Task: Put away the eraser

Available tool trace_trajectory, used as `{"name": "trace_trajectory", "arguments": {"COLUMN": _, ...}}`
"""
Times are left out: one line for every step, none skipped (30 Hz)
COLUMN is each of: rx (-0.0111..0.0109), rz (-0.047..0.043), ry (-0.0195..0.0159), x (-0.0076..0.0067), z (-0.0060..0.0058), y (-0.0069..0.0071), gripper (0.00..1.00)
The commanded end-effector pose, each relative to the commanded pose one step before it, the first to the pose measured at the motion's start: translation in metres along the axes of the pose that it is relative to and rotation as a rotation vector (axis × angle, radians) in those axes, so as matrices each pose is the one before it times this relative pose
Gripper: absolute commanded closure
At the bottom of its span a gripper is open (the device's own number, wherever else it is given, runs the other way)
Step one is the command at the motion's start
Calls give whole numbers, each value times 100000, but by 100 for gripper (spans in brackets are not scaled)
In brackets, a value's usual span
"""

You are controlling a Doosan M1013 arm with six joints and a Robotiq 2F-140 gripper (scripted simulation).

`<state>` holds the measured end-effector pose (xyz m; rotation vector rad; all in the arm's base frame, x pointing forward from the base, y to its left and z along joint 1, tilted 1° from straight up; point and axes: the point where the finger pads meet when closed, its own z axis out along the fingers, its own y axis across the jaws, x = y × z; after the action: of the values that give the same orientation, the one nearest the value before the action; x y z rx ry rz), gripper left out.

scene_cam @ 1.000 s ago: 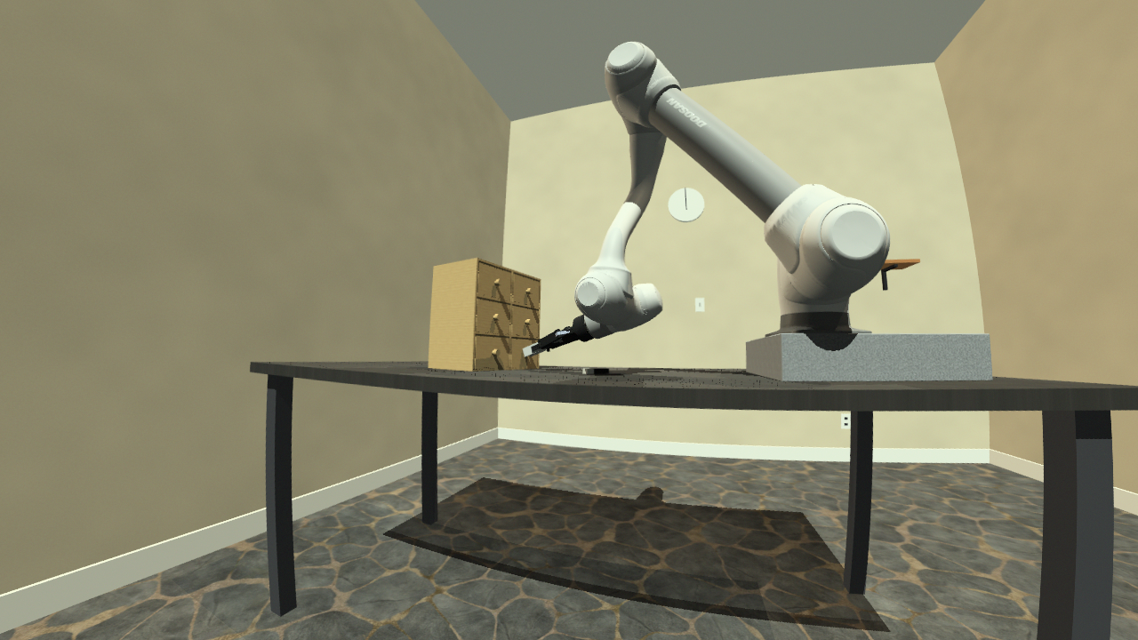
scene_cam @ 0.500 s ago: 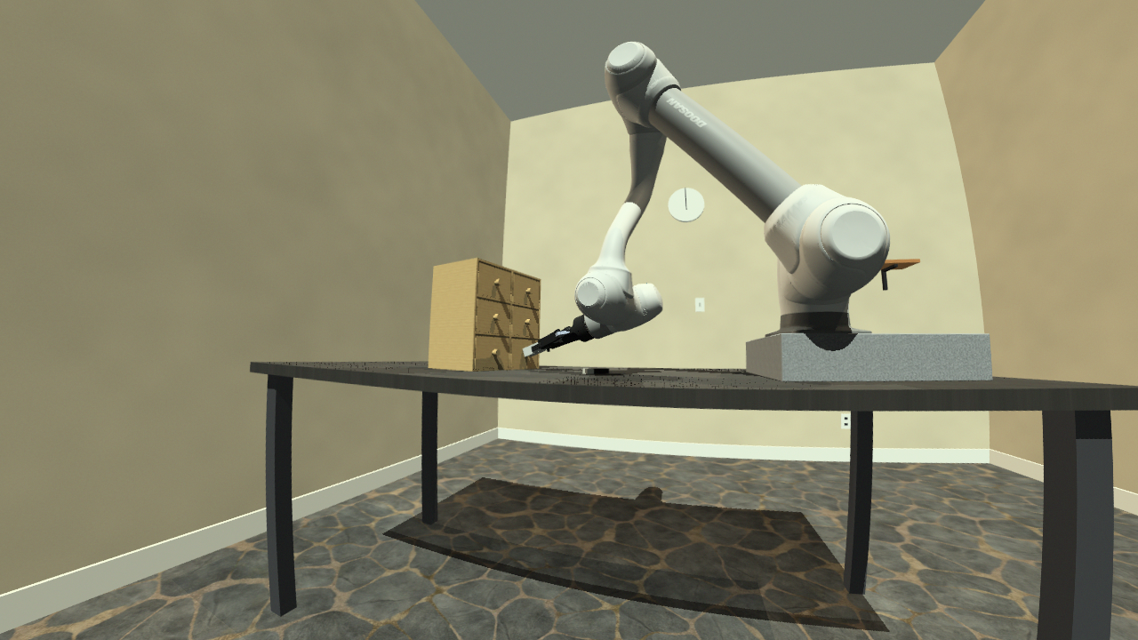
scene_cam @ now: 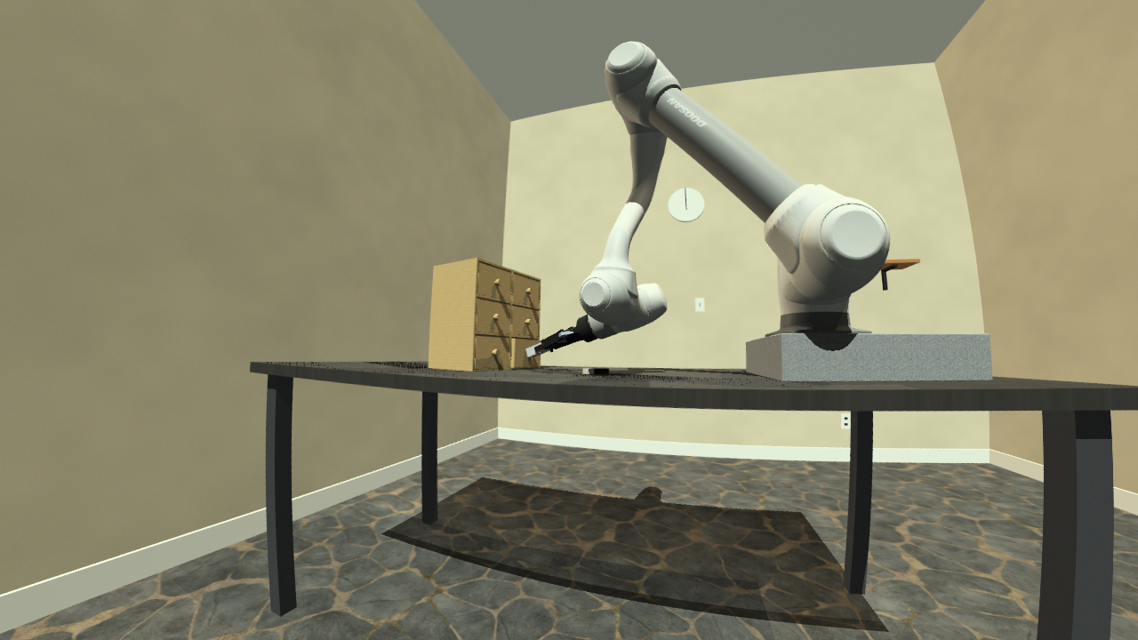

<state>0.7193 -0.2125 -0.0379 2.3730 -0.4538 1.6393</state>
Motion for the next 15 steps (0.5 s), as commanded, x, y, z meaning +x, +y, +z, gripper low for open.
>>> {"name": "trace_trajectory", "arguments": {"rx": 262, "rz": -116, "ry": -374, "x": -420, "z": -873, "y": -58, "gripper": 92}}
{"name": "trace_trajectory", "arguments": {"rx": 0, "rz": 0, "ry": 0, "x": -48, "z": -132, "y": 0, "gripper": 92}}
{"name": "trace_trajectory", "arguments": {"rx": 0, "rz": 0, "ry": 0, "x": -49, "z": -134, "y": 0, "gripper": 92}}
{"name": "trace_trajectory", "arguments": {"rx": 0, "rz": 0, "ry": 0, "x": -49, "z": -136, "y": 0, "gripper": 92}}
{"name": "trace_trajectory", "arguments": {"rx": 0, "rz": 0, "ry": 0, "x": -50, "z": -137, "y": 0, "gripper": 92}}
{"name": "trace_trajectory", "arguments": {"rx": 0, "rz": 0, "ry": 0, "x": -50, "z": -138, "y": 0, "gripper": 92}}
{"name": "trace_trajectory", "arguments": {"rx": 0, "rz": 0, "ry": 0, "x": -51, "z": -139, "y": 0, "gripper": 92}}
{"name": "trace_trajectory", "arguments": {"rx": 0, "rz": 0, "ry": 0, "x": 0, "z": 0, "y": 0, "gripper": 92}}
{"name": "trace_trajectory", "arguments": {"rx": 0, "rz": 0, "ry": 0, "x": 0, "z": 0, "y": 0, "gripper": 92}}
{"name": "trace_trajectory", "arguments": {"rx": 0, "rz": 0, "ry": 0, "x": -51, "z": -140, "y": 0, "gripper": 92}}
{"name": "trace_trajectory", "arguments": {"rx": 0, "rz": 0, "ry": 0, "x": -51, "z": -140, "y": 0, "gripper": 92}}
{"name": "trace_trajectory", "arguments": {"rx": 0, "rz": 0, "ry": 0, "x": -51, "z": -140, "y": 0, "gripper": 92}}
{"name": "trace_trajectory", "arguments": {"rx": 0, "rz": 0, "ry": 0, "x": -51, "z": -140, "y": 0, "gripper": 92}}
{"name": "trace_trajectory", "arguments": {"rx": 0, "rz": 0, "ry": 0, "x": -51, "z": -140, "y": 0, "gripper": 92}}
{"name": "trace_trajectory", "arguments": {"rx": 0, "rz": 0, "ry": 0, "x": -50, "z": -139, "y": 0, "gripper": 92}}
